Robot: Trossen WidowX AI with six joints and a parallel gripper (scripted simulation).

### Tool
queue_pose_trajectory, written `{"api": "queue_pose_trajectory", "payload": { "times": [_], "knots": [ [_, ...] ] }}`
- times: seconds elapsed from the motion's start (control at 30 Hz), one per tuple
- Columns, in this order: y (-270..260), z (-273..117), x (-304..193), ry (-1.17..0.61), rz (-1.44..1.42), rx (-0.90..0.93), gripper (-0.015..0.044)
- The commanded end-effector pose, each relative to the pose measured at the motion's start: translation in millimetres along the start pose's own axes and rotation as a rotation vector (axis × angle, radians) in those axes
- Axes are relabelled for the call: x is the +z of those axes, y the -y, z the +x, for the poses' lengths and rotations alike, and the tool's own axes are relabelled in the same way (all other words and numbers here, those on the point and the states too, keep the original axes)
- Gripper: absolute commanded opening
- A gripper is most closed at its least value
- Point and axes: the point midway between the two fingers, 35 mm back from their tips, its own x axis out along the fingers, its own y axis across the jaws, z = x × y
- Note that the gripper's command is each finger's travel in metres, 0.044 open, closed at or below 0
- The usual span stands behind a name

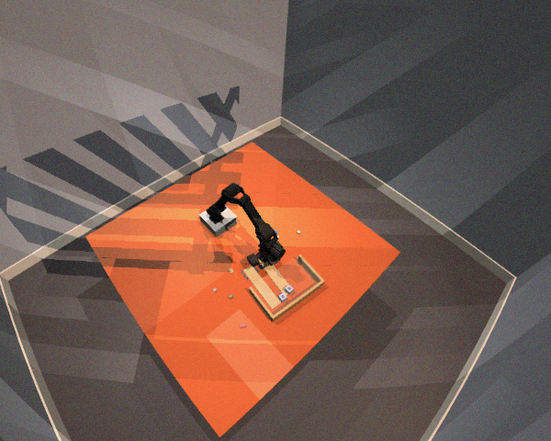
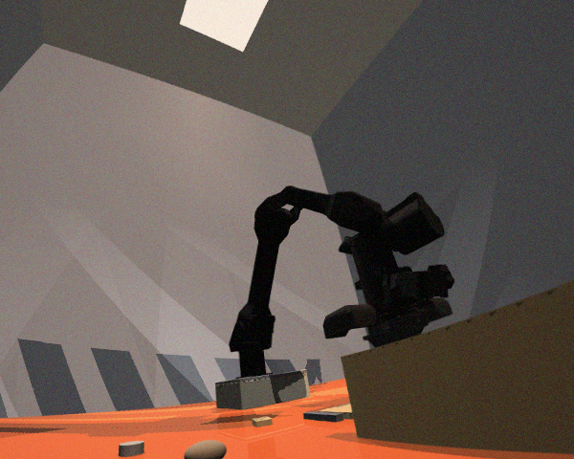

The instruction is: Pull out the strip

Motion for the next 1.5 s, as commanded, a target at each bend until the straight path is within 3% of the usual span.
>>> {"api": "queue_pose_trajectory", "payload": {
  "times": [0.0,1.47],
  "knots": [
    [0.1,1.3,-5.5,0.000,-0.002,0.000,0.0000],
    [2.5,10.4,-72.6,-0.007,-0.002,0.000,0.0000]
  ]
}}
